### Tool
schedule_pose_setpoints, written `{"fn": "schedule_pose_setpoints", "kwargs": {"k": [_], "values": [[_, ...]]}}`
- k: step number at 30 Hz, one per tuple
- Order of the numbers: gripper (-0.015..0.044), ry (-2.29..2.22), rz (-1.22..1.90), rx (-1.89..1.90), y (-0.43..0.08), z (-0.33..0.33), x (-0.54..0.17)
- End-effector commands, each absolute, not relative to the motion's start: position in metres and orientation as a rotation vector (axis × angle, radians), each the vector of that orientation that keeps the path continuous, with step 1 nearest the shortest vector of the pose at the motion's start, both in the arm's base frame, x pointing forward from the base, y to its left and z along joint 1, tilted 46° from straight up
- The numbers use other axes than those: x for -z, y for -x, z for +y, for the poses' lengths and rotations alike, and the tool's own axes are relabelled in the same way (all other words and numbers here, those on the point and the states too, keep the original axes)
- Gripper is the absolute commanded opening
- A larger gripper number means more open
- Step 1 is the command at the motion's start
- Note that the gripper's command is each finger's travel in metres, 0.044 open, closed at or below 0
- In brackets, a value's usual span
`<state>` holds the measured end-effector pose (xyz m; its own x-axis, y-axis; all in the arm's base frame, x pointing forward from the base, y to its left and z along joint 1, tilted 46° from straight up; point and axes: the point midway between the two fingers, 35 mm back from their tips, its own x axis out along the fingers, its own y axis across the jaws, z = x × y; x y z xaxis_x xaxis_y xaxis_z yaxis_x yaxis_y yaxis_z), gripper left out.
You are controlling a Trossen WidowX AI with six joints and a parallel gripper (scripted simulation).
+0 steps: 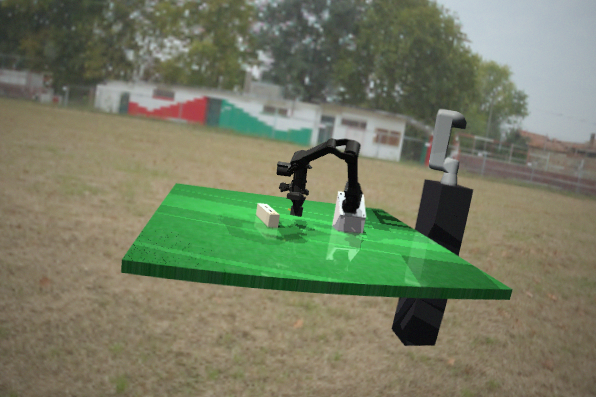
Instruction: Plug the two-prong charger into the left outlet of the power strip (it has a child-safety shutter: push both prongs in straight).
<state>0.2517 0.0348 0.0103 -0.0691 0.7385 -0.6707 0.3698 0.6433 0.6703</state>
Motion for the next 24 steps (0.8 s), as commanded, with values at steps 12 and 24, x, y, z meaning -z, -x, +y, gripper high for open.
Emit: {"fn": "schedule_pose_setpoints", "kwargs": {"k": [12, 24], "values": [[0.0000, -0.756, 1.618, -0.529, -0.250, 0.036, 0.006], [0.0000, -0.593, 1.538, -0.672, -0.248, 0.040, 0.026]]}}
